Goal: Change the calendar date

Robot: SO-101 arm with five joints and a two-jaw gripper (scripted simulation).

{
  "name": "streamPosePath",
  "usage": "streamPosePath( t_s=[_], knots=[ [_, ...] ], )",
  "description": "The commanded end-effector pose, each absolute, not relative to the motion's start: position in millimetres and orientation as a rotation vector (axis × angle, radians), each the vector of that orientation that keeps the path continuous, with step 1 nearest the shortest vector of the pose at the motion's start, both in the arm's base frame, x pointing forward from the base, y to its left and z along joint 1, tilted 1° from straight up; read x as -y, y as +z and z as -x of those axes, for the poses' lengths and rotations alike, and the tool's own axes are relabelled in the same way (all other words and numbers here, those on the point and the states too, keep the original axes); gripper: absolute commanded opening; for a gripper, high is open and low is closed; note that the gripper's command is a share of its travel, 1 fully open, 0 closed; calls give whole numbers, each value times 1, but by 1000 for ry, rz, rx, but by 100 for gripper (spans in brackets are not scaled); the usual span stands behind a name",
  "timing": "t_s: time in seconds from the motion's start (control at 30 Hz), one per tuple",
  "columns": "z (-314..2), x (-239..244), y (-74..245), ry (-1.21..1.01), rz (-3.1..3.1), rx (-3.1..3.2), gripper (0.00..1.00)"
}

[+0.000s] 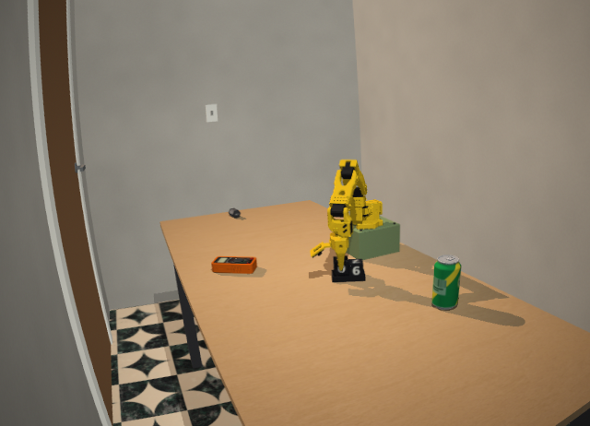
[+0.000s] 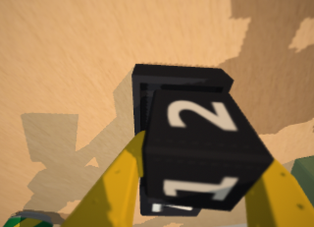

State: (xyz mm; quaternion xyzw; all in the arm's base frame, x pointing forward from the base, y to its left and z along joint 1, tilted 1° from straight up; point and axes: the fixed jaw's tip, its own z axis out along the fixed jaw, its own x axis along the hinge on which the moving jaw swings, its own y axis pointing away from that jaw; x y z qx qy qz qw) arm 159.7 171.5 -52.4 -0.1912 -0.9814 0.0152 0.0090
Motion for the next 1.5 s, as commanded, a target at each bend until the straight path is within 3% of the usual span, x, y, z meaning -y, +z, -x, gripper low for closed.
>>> streamPosePath(
  t_s=[0.0,0.67,1.47],
  knots=[
    [-164,-175,-45,11,619,3075,0],
    [-166,-177,-40,11,617,3076,0],
    [-161,-173,-9,11,609,3077,0]
  ],
)
